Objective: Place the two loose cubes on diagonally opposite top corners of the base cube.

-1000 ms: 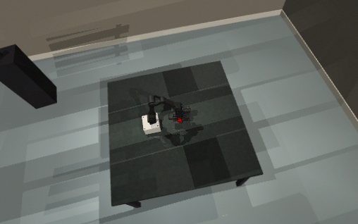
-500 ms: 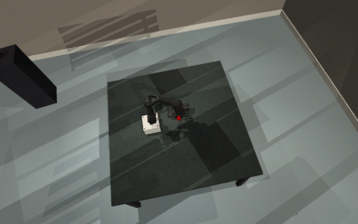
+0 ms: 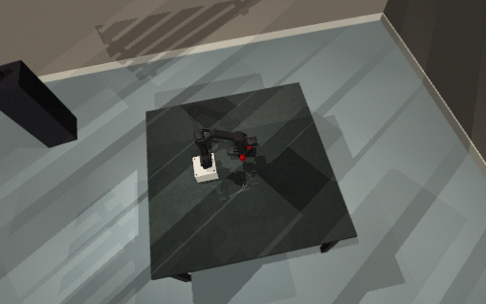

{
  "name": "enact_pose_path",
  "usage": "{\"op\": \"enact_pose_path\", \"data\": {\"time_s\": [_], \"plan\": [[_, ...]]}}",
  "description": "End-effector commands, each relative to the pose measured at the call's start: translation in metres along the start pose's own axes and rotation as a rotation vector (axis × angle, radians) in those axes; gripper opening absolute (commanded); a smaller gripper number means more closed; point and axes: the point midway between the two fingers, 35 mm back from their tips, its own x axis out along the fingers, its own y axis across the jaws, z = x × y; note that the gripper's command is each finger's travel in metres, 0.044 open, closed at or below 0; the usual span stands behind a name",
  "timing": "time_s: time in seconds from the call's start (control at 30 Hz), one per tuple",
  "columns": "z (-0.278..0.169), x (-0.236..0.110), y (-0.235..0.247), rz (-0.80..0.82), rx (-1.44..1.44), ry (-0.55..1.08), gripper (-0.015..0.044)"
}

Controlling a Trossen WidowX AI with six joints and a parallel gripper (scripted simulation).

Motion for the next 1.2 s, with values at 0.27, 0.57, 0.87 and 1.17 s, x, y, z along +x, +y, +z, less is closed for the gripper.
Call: {"op": "enact_pose_path", "data": {"time_s": [0.27,0.57,0.87,1.17], "plan": [[0.032,0.0,-0.003,-0.006,0.326,-0.004,0.0105],[0.055,0.002,-0.001,-0.005,0.559,-0.006,0.0105],[0.079,0.005,0.003,-0.002,0.793,-0.008,0.0105],[0.096,0.007,0.007,-0.001,0.962,-0.009,0.0105]]}}
